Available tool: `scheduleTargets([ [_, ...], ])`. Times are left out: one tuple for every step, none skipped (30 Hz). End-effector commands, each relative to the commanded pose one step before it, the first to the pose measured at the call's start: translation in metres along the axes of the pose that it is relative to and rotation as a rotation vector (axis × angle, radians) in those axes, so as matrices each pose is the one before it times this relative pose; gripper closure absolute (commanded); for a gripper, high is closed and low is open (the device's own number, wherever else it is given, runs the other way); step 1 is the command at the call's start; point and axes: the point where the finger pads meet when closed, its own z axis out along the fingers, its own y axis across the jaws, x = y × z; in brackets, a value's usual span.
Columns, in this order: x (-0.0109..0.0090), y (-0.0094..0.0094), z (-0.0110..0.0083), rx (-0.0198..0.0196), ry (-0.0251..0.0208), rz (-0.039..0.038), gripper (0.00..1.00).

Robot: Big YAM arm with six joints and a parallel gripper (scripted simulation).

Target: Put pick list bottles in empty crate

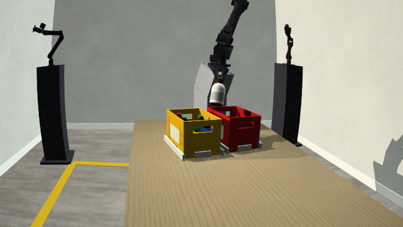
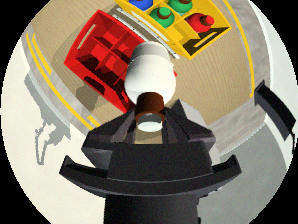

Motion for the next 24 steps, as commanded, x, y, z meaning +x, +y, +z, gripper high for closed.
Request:
scheduleTargets([
  [-0.00696, 0.00437, -0.00005, -0.00464, -0.02265, -0.0121, 1.0],
  [0.00014, -0.00019, 0.0001, 0.00004, -0.00034, 0.00018, 1.0],
  [-0.00235, 0.00049, -0.00122, -0.00105, -0.00576, -0.00112, 1.0],
  [-0.002, 0.00085, -0.00078, -0.00105, -0.00391, -0.00126, 1.0],
  [0.00008, -0.00007, 0.00025, 0.00013, 0.0006, 0.00018, 1.0],
  [0.00033, -0.00028, 0.00038, 0.00036, 0.00118, 0.00041, 1.0],
  [0.00104, -0.00018, 0.00083, 0.00048, 0.00284, 0.00082, 1.0],
  [0.00072, -0.00015, 0.00023, -0.00001, 0.00035, -0.00015, 1.0],
  [0.0002, -0.0003, -0.00022, -0.00018, -0.00141, -0.00069, 1.0],
  [0.00095, -0.00043, 0.00056, 0.0005, 0.00193, 0.00061, 1.0],
  [0.0, 0.0, 0.0, 0.0, 0.0, 0.0, 1.0],
  [0.0, 0.0, 0.0, 0.0, 0.0, 0.0, 1.0],
  [-0.00475, -0.00012, -0.00361, 0.00026, -0.00498, 0.00317, 1.0],
  [-0.00005, -0.00001, 0.00009, 0.0, 0.00001, 0.0, 1.0],
  [-0.00008, -0.00001, 0.00009, 0.0, 0.00001, 0.0, 1.0],
  [-0.00005, -0.00002, 0.00009, 0.0, 0.00001, 0.0, 1.0],
  [-0.00001, 0.00002, 0.00018, 0.00001, 0.00001, 0.00001, 1.0],
  [0.0, -0.00002, 0.0001, 0.0, 0.00001, 0.0, 1.0],
  [-0.00004, -0.00002, 0.0001, 0.0, 0.00001, 0.0, 1.0],
  [-0.00009, -0.00001, 0.0001, 0.0, 0.00001, 0.0, 1.0],
  [-0.0001, -0.00001, 0.00009, 0.0, 0.00001, 0.0, 1.0],
  [-0.00008, -0.00001, 0.00009, 0.0, 0.00001, 0.0, 1.0],
  [-0.00005, 0.0, 0.00009, 0.0, 0.00001, 0.0, 1.0],
  [-0.00007, 0.0, 0.00008, 0.0, 0.00001, 0.0, 1.0],
])
